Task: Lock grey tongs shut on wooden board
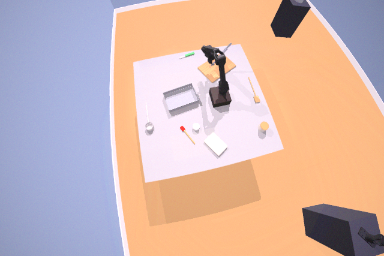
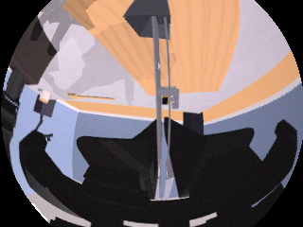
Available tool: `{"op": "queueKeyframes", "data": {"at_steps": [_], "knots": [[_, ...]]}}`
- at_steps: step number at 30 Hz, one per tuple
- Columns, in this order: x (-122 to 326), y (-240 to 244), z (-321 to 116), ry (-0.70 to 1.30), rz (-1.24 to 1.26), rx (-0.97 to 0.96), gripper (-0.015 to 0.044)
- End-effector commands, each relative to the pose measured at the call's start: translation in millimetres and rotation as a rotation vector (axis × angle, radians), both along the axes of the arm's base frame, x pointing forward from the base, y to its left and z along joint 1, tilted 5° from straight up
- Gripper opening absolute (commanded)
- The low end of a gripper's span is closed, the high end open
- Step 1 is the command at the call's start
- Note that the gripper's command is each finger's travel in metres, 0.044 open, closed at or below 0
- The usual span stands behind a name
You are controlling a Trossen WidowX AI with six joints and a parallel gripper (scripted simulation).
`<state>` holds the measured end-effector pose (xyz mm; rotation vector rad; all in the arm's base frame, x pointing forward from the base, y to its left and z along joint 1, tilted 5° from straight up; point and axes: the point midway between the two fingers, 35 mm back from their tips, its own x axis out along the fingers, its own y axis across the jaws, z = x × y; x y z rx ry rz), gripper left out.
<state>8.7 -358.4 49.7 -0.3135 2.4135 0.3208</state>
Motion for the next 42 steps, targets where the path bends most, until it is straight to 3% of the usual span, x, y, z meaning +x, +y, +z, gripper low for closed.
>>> {"op": "queueKeyframes", "data": {"at_steps": [1,8,42], "knots": [[5.6,-1.1,8.4,0.114,0.034,-0.080,-0.0150],[19.2,-2.4,22.8,0.262,0.101,-0.209,-0.0150],[19.2,-2.4,22.8,0.262,0.101,-0.209,-0.0150]]}}
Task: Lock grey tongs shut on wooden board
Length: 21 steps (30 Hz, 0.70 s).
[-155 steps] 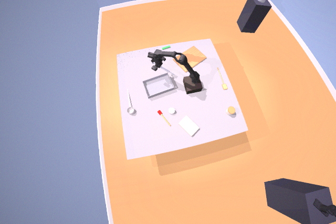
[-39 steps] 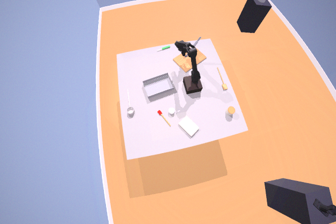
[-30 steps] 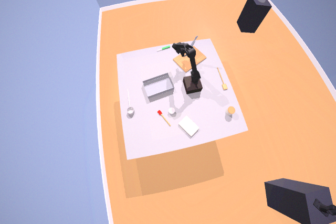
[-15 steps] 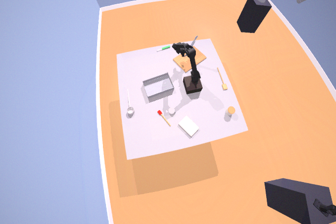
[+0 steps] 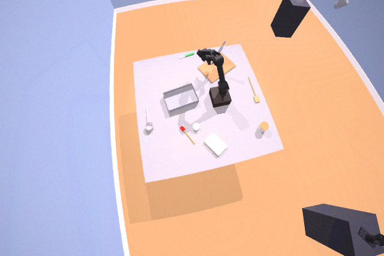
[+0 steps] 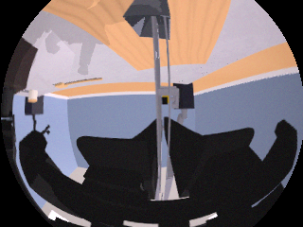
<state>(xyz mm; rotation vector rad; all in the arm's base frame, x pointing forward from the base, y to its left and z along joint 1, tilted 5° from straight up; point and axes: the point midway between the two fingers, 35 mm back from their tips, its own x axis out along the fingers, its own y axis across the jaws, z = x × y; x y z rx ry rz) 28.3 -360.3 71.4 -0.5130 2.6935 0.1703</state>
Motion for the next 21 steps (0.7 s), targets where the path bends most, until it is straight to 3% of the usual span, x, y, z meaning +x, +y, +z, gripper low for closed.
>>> {"op": "queueKeyframes", "data": {"at_steps": [1,8,21], "knots": [[-0.3,-0.5,1.1,0.006,0.001,-0.008,-0.0150],[-5.7,-0.1,-4.2,-0.044,-0.026,0.039,-0.0150],[-26.0,2.5,-28.9,-0.380,-0.131,0.275,-0.0150]]}}
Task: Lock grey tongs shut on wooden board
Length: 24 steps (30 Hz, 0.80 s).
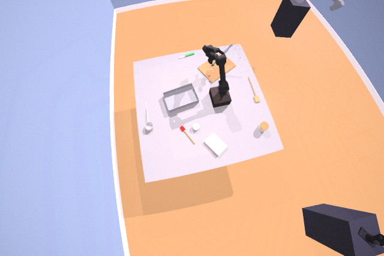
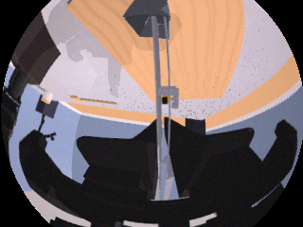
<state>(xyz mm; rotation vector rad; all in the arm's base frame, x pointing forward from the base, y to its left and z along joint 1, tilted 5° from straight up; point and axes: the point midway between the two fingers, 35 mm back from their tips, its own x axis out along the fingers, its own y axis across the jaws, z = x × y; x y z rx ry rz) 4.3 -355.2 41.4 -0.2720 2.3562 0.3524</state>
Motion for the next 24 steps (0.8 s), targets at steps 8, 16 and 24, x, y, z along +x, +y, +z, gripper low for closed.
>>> {"op": "queueKeyframes", "data": {"at_steps": [8,16,24], "knots": [[-6.3,-3.6,-5.9,-0.311,-0.044,0.116,-0.0150],[-7.1,-8.1,-5.1,-0.556,-0.044,0.162,-0.0150],[-7.1,-16.3,4.1,-0.797,-0.014,0.160,-0.0150]]}}
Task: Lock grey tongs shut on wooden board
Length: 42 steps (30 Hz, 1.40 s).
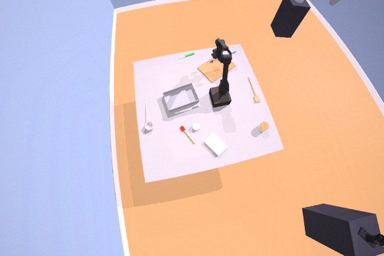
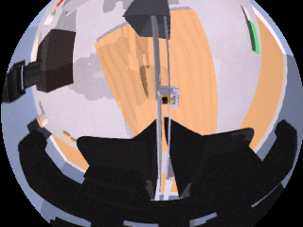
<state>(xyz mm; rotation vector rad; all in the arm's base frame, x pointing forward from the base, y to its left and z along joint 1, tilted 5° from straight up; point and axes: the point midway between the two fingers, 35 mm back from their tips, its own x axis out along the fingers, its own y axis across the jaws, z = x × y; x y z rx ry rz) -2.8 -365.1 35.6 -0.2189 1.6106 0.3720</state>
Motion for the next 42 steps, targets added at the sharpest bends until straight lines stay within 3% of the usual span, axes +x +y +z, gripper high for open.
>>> {"op": "queueKeyframes", "data": {"at_steps": [1,42], "knots": [[0.0,-7.0,10.7,-0.094,0.008,-0.030,-0.0150],[1.0,-7.3,-37.3,-0.099,0.008,-0.031,-0.0150]]}}
